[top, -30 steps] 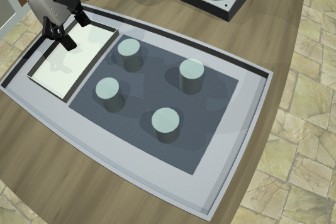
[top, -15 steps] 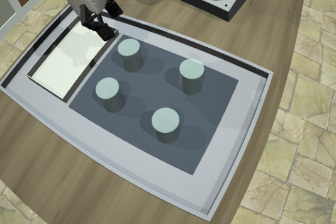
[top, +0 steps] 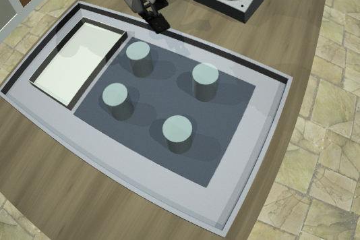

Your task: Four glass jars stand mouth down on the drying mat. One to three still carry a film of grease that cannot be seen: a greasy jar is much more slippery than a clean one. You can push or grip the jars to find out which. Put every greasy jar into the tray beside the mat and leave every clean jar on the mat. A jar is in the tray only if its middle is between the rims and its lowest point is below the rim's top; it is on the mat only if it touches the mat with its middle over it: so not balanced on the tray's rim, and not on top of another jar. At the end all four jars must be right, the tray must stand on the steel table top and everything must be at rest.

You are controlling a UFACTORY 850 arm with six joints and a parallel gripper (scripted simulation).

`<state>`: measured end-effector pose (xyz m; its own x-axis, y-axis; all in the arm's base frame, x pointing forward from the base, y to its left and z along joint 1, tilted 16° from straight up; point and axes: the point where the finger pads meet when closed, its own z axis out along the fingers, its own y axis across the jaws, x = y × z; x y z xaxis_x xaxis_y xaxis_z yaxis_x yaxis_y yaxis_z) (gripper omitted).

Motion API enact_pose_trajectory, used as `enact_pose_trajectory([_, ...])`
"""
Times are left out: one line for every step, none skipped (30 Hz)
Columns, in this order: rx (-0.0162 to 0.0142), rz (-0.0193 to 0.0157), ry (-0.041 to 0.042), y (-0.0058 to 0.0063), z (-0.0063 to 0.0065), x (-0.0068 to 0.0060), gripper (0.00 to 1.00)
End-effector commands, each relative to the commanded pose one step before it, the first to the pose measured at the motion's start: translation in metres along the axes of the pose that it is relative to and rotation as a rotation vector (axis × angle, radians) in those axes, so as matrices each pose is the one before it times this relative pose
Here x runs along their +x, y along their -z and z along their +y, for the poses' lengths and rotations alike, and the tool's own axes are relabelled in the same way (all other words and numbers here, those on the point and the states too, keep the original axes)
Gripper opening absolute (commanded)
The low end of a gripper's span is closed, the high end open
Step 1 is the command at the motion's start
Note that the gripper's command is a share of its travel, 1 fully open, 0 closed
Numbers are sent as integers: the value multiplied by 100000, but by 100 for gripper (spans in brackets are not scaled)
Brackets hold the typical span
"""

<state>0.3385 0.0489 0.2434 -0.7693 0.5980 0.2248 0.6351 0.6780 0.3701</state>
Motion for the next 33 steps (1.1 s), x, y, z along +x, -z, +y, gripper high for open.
enact_pose_trajectory([902, -33, 2036, -544, 42, 1946, 100])
enact_pose_trajectory([318, 132, 685, -220, -24, 619, 100])
enact_pose_trajectory([-3427, -3012, -16379, 588, 434, -2090, 100])
enact_pose_trajectory([0, 0, 0, 0, 0, 0, 100])
enact_pose_trajectory([0, 0, 0, 0, 0, 0, 100])
enact_pose_trajectory([0, 0, 0, 0, 0, 0, 100])
enact_pose_trajectory([0, 0, 0, 0, 0, 0, 100])
enact_pose_trajectory([0, 0, 0, 0, 0, 0, 100])
enact_pose_trajectory([0, 0, 0, 0, 0, 0, 100])
enact_pose_trajectory([0, 0, 0, 0, 0, 0, 100])
enact_pose_trajectory([-2358, -2436, -12257, -11, 439, -37, 100])
enact_pose_trajectory([0, 0, 0, 0, 0, 0, 100])
enact_pose_trajectory([0, 0, 0, 0, 0, 0, 100])
enact_pose_trajectory([0, 0, 0, 0, 0, 0, 100])
enact_pose_trajectory([0, 0, 0, 0, 0, 0, 100])
enact_pose_trajectory([0, 0, 0, 0, 0, 0, 100])
enact_pose_trajectory([0, 0, 0, 0, 0, 0, 100])
enact_pose_trajectory([0, 0, 0, 0, 0, 0, 100])
enact_pose_trajectory([0, 0, 0, 0, 0, 0, 100])
enact_pose_trajectory([0, 0, 0, 0, 0, 0, 100])
enact_pose_trajectory([-2526, -2614, -13448, -4, 500, -80, 100])
enact_pose_trajectory([0, 0, 0, 0, 0, 0, 100])
enact_pose_trajectory([0, 0, 0, 0, 0, 0, 100])
enact_pose_trajectory([0, 0, 0, 0, 0, 0, 100])
enact_pose_trajectory([0, 0, 0, 0, 0, 0, 100])
enact_pose_trajectory([0, 0, 0, 0, 0, 0, 100])
enact_pose_trajectory([0, 0, 0, 0, 0, 0, 100])
enact_pose_trajectory([0, 0, 0, 0, 0, 0, 100])
enact_pose_trajectory([-2416, -2304, -12315, -15, 463, -6, 100])
enact_pose_trajectory([0, 0, 0, 0, 0, 0, 100])
enact_pose_trajectory([0, 0, 0, 0, 0, 0, 100])
enact_pose_trajectory([0, 0, 0, 0, 0, 0, 100])
enact_pose_trajectory([0, 0, 0, 0, 0, 0, 100])
